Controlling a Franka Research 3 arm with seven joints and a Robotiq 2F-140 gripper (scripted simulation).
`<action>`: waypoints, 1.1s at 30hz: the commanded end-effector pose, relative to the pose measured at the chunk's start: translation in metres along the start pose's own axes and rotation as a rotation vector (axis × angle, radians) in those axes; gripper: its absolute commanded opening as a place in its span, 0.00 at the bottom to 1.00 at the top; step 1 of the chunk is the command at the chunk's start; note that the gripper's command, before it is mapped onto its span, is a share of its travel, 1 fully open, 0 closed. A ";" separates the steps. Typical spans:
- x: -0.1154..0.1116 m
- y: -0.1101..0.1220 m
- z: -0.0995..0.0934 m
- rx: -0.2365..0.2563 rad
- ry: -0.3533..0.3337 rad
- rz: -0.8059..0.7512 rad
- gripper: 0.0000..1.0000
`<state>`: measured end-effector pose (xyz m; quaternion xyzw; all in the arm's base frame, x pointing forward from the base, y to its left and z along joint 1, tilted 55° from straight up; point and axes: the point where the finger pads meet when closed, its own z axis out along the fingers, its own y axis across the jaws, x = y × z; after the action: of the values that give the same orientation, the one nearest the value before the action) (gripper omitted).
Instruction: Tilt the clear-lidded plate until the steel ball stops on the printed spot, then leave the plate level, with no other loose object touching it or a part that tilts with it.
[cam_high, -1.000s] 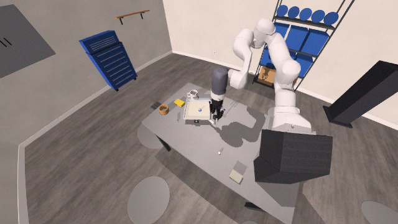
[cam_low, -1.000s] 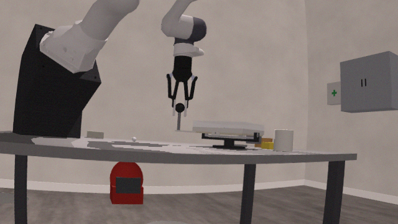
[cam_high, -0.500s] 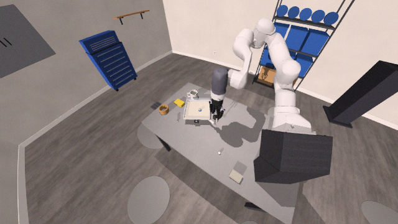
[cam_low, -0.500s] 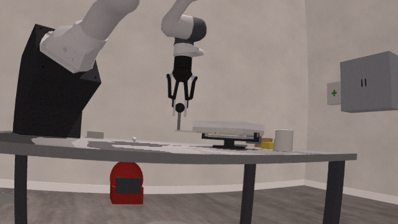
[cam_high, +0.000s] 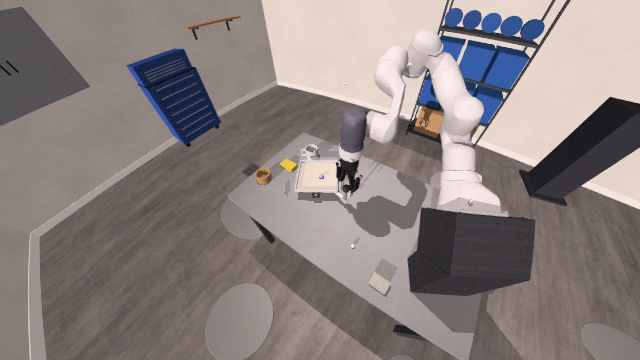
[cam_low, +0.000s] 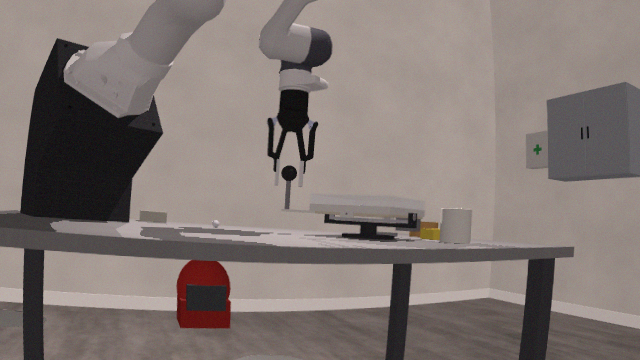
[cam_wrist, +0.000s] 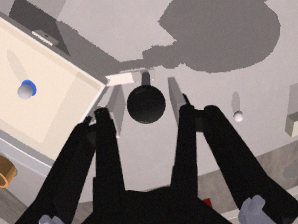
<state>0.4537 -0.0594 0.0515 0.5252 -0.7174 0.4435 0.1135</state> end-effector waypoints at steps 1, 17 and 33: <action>0.002 0.000 0.001 -0.003 0.003 0.003 0.36; 0.002 0.000 0.001 -0.003 0.003 0.003 0.36; 0.002 0.000 -0.002 -0.003 0.003 0.003 0.36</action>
<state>0.4536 -0.0595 0.0525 0.5234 -0.7188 0.4434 0.1133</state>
